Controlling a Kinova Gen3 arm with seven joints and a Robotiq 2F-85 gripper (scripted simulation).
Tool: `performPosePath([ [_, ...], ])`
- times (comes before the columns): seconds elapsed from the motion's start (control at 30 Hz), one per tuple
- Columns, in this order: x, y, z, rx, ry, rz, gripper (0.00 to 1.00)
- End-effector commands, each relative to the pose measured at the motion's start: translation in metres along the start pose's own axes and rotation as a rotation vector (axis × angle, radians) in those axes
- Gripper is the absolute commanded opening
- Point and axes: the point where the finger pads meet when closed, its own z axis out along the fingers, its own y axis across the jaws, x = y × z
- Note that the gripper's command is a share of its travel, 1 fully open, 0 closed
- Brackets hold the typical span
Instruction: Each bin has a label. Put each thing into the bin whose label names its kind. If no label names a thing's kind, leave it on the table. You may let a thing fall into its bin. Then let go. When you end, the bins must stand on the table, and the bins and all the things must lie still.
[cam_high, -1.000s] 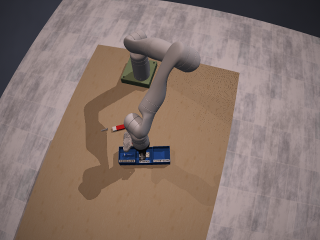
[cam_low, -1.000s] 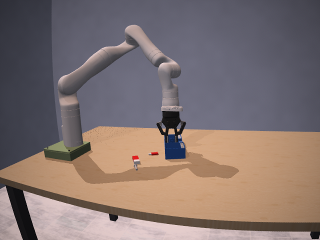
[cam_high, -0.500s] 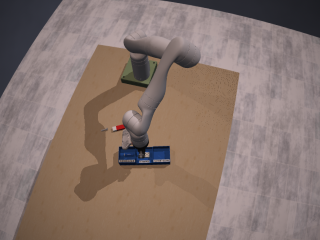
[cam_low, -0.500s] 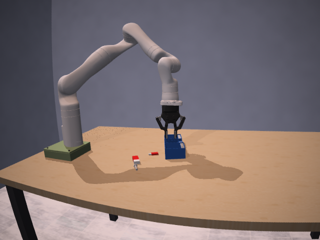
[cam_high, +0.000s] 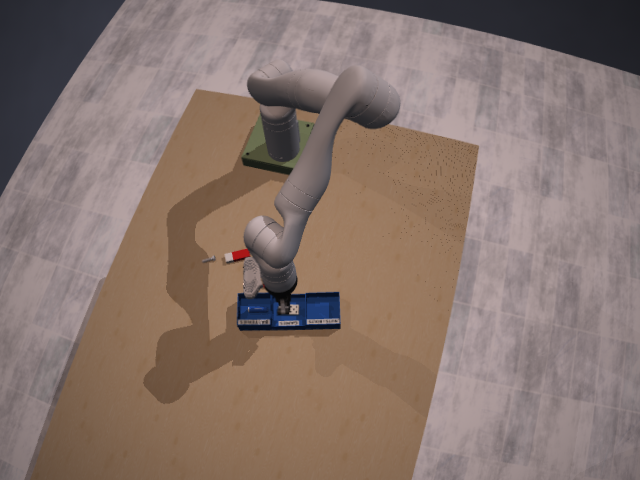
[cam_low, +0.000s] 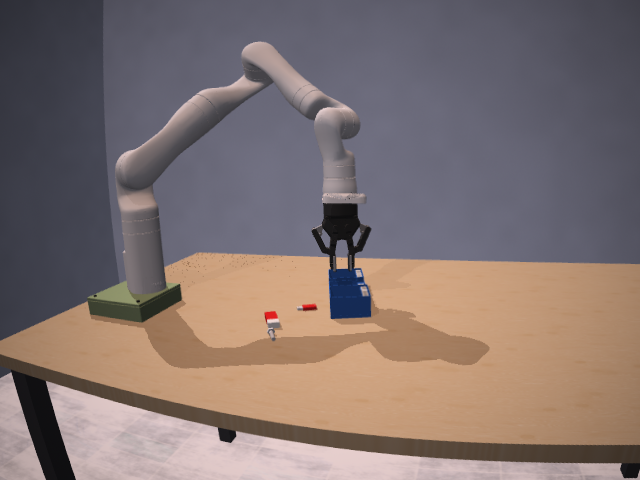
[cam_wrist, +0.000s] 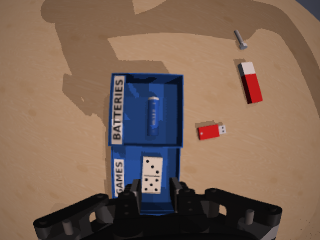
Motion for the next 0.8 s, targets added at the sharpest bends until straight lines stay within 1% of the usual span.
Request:
performPosePath([
  [0.0, 0.016, 0.011, -0.002, 0.005, -0.006, -0.090, 0.30],
  [0.07, 0.029, 0.022, -0.002, 0.005, -0.006, -0.184, 0.30],
  [0.4, 0.096, 0.072, -0.003, 0.005, -0.005, -0.184, 0.30],
  [0.47, 0.096, 0.072, -0.003, 0.005, -0.005, -0.184, 0.30],
  [0.77, 0.155, 0.118, -0.005, 0.005, -0.005, -0.184, 0.30],
])
